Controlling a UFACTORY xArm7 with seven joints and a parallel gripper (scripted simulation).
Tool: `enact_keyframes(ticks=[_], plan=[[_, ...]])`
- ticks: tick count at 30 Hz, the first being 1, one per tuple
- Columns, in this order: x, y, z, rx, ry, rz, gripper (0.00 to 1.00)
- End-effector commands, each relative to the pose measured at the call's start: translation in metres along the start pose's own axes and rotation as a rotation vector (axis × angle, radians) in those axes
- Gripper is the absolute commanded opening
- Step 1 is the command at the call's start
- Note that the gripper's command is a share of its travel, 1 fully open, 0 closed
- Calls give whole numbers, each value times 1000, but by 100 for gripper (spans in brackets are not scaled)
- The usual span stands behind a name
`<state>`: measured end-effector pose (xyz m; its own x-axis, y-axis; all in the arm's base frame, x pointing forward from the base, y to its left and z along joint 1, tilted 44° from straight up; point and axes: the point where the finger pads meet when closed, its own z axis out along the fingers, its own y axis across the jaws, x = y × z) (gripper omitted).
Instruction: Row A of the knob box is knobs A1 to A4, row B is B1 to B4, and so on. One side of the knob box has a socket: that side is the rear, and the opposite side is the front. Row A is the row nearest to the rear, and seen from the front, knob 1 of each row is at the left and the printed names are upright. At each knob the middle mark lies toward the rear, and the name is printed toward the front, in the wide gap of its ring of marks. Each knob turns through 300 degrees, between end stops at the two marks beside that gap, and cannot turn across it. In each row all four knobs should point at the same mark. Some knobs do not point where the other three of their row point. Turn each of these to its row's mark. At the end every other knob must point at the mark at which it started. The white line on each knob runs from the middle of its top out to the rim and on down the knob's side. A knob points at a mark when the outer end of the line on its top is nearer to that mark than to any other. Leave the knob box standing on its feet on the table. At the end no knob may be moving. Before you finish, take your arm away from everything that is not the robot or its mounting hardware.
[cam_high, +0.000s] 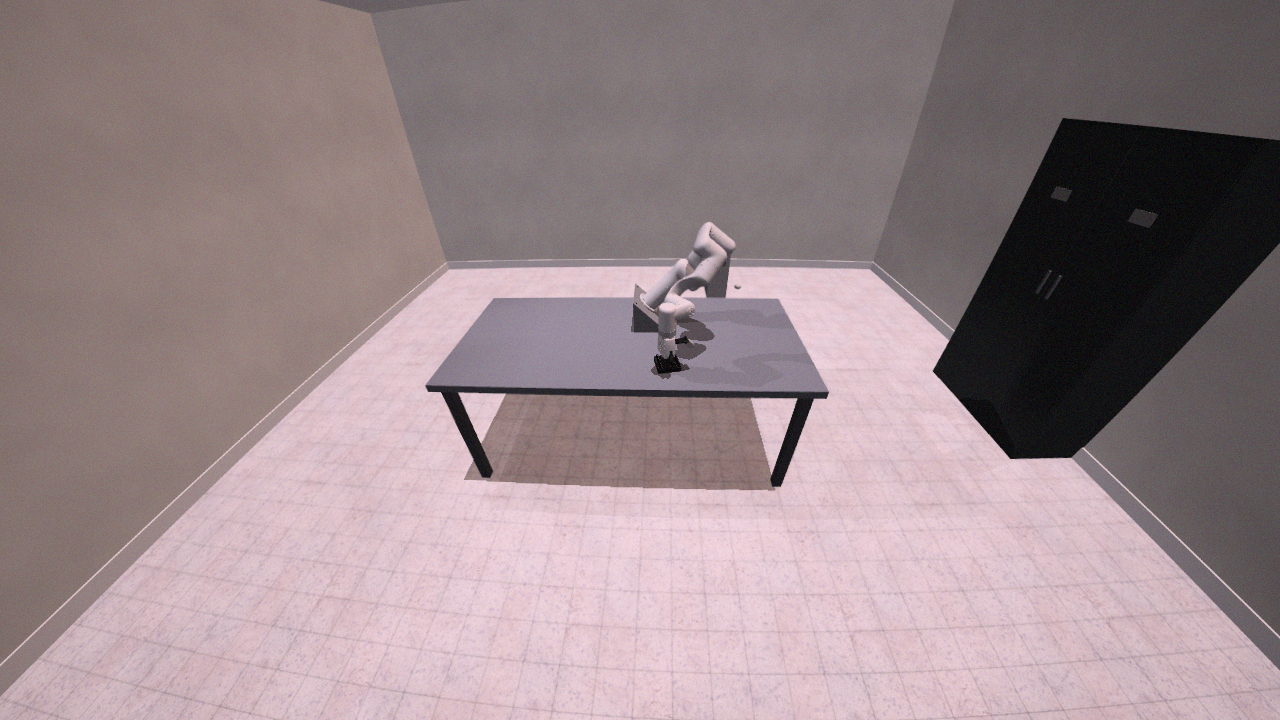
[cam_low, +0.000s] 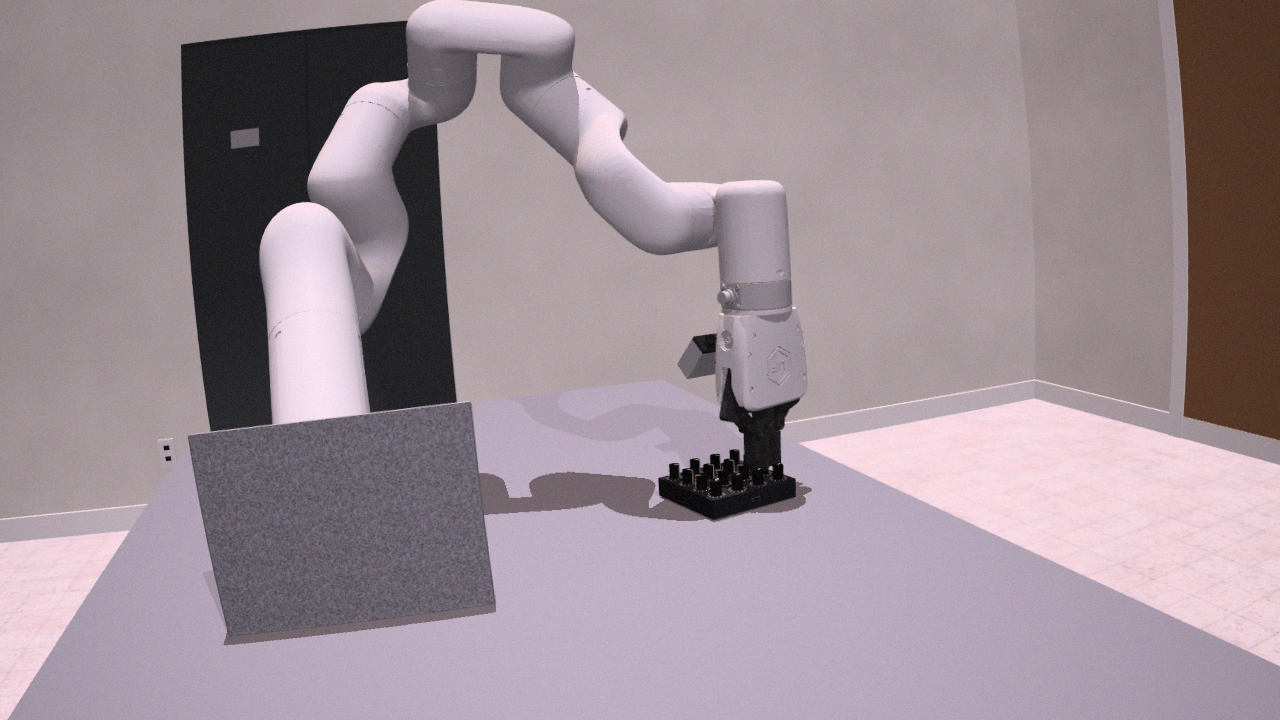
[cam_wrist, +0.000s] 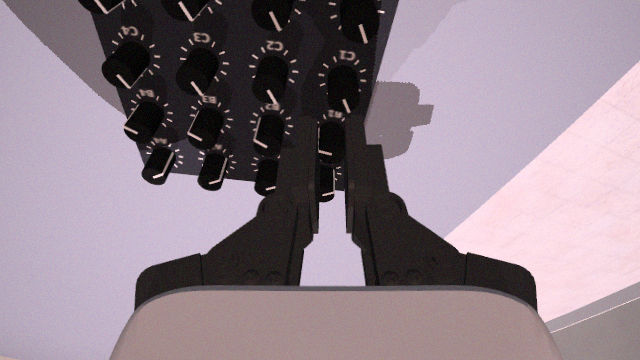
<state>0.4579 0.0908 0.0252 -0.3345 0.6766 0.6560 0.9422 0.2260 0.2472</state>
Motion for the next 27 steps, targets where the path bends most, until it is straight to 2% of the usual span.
enact_keyframes(ticks=[1, 10, 27], plan=[[-1, 1, -2, -3, -3, 1, 8], [-1, 1, -2, -4, -3, 33, 8], [-1, 1, -2, -4, -2, 341, 8]])
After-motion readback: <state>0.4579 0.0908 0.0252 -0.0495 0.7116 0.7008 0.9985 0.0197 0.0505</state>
